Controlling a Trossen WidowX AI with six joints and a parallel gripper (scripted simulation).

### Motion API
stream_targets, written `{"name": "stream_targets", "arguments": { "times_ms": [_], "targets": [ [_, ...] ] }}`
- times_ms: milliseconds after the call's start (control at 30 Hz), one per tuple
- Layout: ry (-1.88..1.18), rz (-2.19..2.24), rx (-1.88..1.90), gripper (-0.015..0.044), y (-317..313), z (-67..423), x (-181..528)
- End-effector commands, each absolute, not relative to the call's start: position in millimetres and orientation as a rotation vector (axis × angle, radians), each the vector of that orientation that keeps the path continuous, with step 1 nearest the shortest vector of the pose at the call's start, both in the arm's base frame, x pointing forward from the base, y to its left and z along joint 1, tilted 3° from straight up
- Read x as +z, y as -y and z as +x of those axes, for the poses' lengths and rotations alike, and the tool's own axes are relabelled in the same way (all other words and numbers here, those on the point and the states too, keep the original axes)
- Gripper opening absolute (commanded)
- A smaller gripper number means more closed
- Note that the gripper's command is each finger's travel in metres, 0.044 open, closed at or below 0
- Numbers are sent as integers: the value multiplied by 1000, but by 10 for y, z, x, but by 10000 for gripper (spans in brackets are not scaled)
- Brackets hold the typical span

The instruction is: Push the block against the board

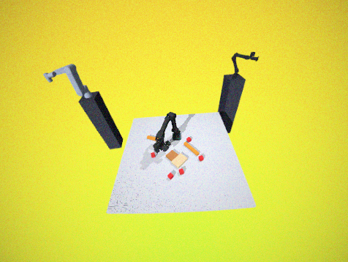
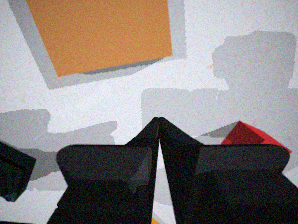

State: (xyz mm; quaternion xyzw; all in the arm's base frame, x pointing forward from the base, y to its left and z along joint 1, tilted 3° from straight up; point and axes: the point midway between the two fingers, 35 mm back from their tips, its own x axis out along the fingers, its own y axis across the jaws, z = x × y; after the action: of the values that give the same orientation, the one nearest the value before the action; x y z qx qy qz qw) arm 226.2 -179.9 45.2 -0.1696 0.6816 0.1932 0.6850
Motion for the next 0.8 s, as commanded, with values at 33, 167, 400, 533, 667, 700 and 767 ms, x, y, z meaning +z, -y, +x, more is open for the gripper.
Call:
{"name": "stream_targets", "arguments": {
  "times_ms": [33, 167, 400, 533, 667, 700, 767],
  "targets": [
    [-1526, -385, 430, 0, 1807, 2262, 646],
    [-1516, -377, 397, 0, 1802, 2303, 634],
    [-1543, -187, 218, 0, 1533, 2384, 652],
    [-1553, -76, 113, 0, 1375, 2419, 662],
    [-1558, 36, 7, 0, 1219, 2443, 670],
    [-1558, 64, -19, 0, 1180, 2448, 672],
    [-1558, 119, -72, 0, 1102, 2455, 675]
  ]
}}
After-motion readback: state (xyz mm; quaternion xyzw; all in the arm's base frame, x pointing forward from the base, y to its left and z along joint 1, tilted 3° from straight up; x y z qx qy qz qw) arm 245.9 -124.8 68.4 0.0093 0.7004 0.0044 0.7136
